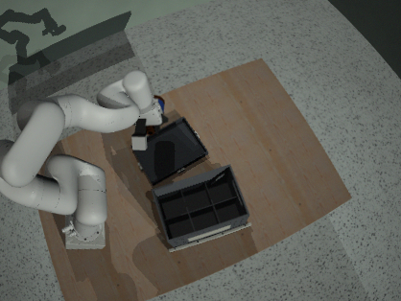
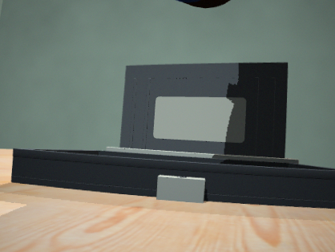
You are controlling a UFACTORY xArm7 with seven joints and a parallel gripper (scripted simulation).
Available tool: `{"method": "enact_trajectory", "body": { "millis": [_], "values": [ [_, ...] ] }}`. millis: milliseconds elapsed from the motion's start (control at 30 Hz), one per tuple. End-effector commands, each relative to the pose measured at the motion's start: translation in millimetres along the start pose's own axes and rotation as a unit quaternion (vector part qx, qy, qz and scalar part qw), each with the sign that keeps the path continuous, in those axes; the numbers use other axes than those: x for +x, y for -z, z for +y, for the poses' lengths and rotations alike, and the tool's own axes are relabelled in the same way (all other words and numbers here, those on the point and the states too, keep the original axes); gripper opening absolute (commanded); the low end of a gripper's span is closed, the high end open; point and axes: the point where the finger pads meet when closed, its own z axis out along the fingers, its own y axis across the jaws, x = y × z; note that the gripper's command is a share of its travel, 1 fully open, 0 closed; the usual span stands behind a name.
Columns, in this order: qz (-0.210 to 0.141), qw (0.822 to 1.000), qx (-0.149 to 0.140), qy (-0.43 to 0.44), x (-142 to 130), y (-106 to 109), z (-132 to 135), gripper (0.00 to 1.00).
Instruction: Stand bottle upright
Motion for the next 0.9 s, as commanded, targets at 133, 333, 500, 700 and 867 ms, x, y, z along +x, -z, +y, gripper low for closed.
{"method": "enact_trajectory", "body": {
  "millis": [133, 333, 500, 700, 867],
  "values": [
    [-0.002, 1.000, 0.001, 0.001, -1.3, 1.2, -0.5, 0.00],
    [-0.002, 1.000, 0.001, 0.005, -1.3, 1.2, -0.5, 0.00],
    [-0.002, 1.000, 0.001, 0.022, -1.2, 1.3, -0.5, 0.00],
    [-0.002, 0.998, 0.001, 0.066, -1.2, 1.4, -0.5, 0.00],
    [-0.002, 0.995, 0.001, 0.104, -1.2, 1.3, -0.5, 0.00]
  ]
}}
